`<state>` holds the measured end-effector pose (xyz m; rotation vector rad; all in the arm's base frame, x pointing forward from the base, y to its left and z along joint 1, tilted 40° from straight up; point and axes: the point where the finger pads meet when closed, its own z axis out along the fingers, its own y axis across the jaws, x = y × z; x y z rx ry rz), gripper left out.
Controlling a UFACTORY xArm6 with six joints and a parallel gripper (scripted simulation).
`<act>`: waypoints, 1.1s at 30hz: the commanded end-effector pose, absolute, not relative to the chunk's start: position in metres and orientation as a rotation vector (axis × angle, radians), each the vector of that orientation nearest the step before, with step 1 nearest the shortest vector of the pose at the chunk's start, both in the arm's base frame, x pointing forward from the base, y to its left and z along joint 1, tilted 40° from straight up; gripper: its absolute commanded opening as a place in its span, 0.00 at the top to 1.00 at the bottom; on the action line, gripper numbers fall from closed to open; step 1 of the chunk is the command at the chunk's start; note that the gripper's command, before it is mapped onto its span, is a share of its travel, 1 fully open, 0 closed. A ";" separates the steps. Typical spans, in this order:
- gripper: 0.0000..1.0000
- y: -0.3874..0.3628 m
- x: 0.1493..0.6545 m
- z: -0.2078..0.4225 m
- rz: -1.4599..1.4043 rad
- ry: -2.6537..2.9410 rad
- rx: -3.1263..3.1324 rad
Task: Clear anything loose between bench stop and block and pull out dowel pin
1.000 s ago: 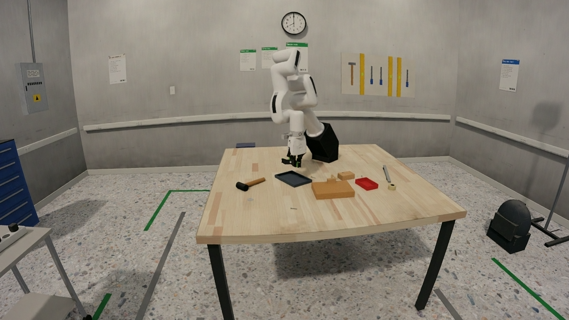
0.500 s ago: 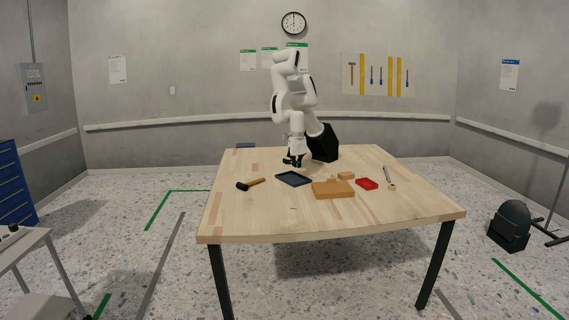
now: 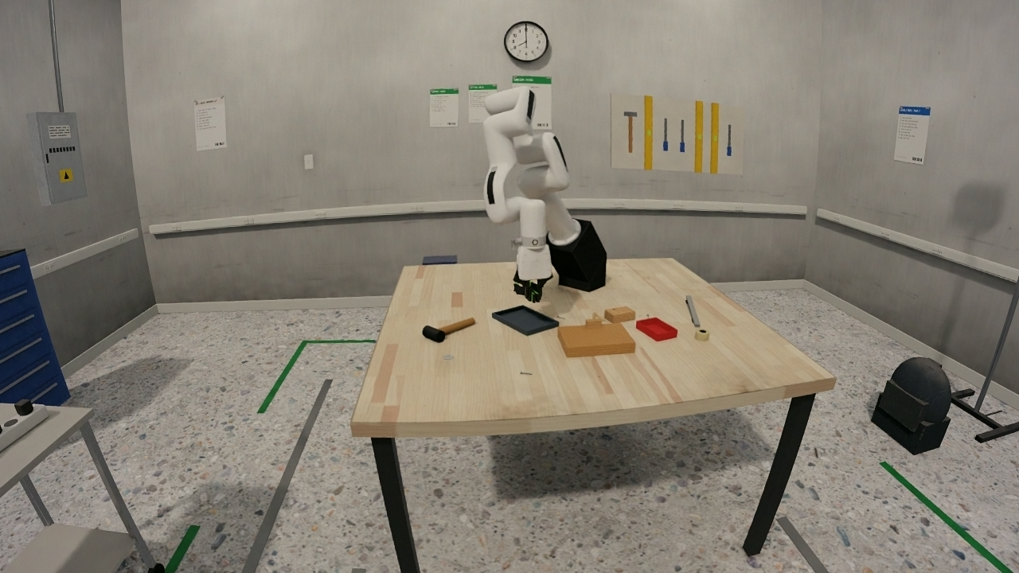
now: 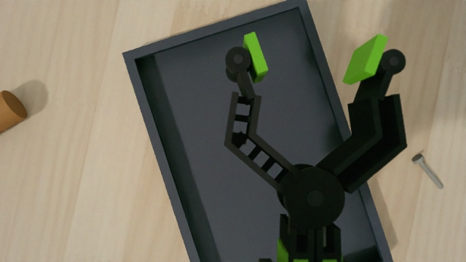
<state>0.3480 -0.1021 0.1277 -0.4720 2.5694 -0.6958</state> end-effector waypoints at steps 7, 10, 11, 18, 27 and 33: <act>0.73 -0.092 0.364 0.132 -0.592 2.544 -0.043; 0.73 -0.089 0.370 0.133 -0.547 2.527 0.100; 0.73 -0.087 0.372 0.133 -0.532 2.519 0.149; 0.73 -0.076 0.384 0.135 -0.418 2.443 0.491; 0.73 -0.064 0.396 0.137 -0.301 2.332 0.814; 0.73 -0.054 0.405 0.138 -0.207 2.220 1.056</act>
